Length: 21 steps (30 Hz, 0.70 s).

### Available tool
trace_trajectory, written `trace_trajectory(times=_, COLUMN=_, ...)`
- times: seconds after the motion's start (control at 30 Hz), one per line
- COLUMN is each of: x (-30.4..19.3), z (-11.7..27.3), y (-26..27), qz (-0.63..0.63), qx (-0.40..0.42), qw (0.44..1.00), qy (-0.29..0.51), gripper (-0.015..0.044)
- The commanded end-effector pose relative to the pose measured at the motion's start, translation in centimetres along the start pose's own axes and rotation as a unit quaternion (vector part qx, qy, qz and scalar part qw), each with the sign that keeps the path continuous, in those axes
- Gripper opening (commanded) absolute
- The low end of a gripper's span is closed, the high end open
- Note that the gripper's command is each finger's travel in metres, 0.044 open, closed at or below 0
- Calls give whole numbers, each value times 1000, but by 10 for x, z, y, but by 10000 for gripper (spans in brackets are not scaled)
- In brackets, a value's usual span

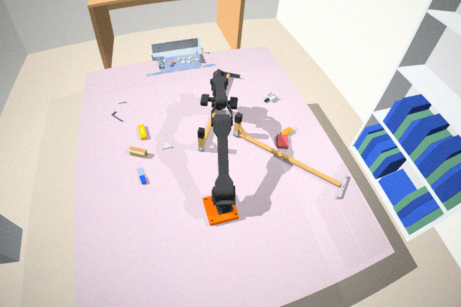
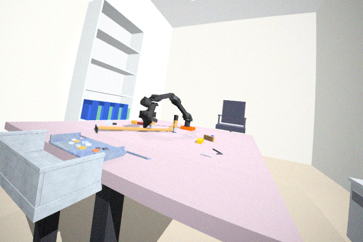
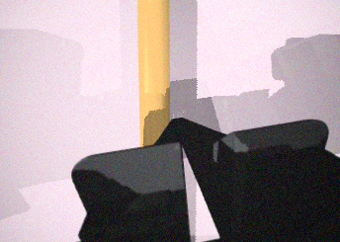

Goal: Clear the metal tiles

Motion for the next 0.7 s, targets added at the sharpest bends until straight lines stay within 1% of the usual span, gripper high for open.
trace_trajectory(times=0.0, x=-2, z=-5, y=7, qz=1, qx=0, qw=1000, qy=6, gripper=0)
trace_trajectory(times=0.23, x=-2, z=-6, y=14, qz=1, qx=1, qw=1000, qy=4, gripper=0)
trace_trajectory(times=0.27, x=1, z=1, y=7, qz=0, qx=1, qw=1000, qy=-2, gripper=0)
trace_trajectory(times=0.67, x=7, z=44, y=6, qz=0, qx=5, qw=1000, qy=-24, gripper=0)
Point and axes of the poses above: the point midway between the two fingers, 35 mm back from their tips, its own z axis back along the fingers, its own y axis across the jaws, x = y × z, the point moved 7 cm from there along z, back along the fingers, and after that the axes turned 1 degree about -z, right-handed, at the moved point
